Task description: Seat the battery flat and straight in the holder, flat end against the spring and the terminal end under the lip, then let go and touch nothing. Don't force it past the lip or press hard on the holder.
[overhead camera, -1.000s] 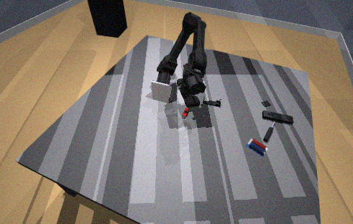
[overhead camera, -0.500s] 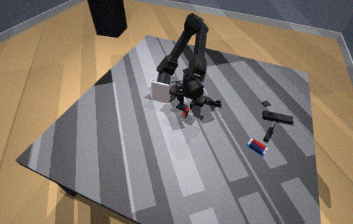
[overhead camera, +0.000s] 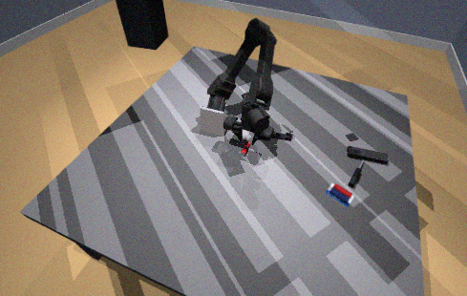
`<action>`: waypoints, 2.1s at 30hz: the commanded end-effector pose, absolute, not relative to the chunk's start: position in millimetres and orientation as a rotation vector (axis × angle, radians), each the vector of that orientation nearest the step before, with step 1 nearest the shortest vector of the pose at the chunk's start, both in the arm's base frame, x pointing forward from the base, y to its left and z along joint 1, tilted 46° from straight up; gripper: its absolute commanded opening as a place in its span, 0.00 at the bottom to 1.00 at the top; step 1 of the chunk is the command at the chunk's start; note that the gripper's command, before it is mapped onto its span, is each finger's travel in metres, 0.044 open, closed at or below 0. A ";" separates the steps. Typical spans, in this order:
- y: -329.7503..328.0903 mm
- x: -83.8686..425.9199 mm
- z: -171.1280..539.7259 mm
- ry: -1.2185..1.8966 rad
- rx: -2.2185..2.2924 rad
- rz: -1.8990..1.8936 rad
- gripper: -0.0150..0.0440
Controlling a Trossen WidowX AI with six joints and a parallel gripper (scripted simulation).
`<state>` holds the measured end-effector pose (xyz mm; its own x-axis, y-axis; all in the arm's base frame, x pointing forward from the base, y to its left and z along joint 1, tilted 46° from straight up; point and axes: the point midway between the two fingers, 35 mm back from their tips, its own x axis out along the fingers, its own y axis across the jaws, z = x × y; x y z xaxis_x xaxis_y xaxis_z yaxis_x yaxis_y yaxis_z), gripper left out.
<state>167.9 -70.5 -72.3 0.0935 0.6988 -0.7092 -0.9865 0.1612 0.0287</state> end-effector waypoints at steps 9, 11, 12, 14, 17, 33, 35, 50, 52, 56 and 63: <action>-53.0 168.5 -86.5 0.667 -0.521 1.347 0.64; -50.7 168.7 -88.7 0.667 -0.520 1.347 0.64; -49.5 168.8 -89.8 0.667 -0.520 1.347 0.64; -47.2 169.1 -91.9 0.667 -0.520 1.347 0.64; -43.7 169.3 -95.0 0.666 -0.520 1.347 0.64; -33.8 169.4 -103.3 0.664 -0.519 1.348 0.41; -33.8 169.4 -103.3 0.664 -0.519 1.348 0.39; -70.1 165.0 -68.4 0.667 -0.520 1.347 0.37; -70.1 165.0 -68.4 0.667 -0.520 1.347 0.37; -70.5 170.3 -65.7 0.704 -0.480 1.325 0.37; -67.3 196.2 -49.6 0.864 -0.291 1.214 0.37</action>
<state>181.4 -68.3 -59.0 0.0840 0.7001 -0.7091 -0.9431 0.2855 0.1702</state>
